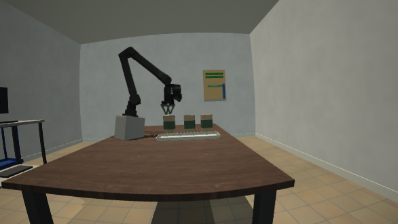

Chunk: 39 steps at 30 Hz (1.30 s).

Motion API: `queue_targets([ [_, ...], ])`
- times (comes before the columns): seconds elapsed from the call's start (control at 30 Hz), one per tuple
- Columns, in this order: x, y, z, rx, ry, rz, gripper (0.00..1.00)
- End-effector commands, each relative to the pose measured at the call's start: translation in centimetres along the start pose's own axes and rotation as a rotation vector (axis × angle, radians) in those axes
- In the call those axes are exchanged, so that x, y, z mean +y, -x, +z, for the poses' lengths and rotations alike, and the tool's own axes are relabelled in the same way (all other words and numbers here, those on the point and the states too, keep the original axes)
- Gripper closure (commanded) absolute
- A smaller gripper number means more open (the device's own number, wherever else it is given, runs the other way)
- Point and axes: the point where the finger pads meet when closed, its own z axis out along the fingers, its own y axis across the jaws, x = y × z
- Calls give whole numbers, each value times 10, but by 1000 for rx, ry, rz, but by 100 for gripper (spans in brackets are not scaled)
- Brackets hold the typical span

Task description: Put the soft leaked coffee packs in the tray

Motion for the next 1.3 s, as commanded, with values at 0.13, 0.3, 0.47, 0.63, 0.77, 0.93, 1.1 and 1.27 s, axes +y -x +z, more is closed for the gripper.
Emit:
queue_targets([
  [0.13,15,20,-15,-66,35,-4,23],
  [0.3,18,25,-13,-55,29,-3,23],
  [0.47,19,26,-13,-55,29,-6,23],
  [0.63,19,26,-13,-55,29,-6,23],
  [0.77,19,26,-13,-55,29,-6,23],
  [0.93,19,26,-13,-55,29,-6,23],
  [1.1,19,26,-13,-55,29,-6,23],
  [1.27,19,26,-13,-55,29,-6,23],
])
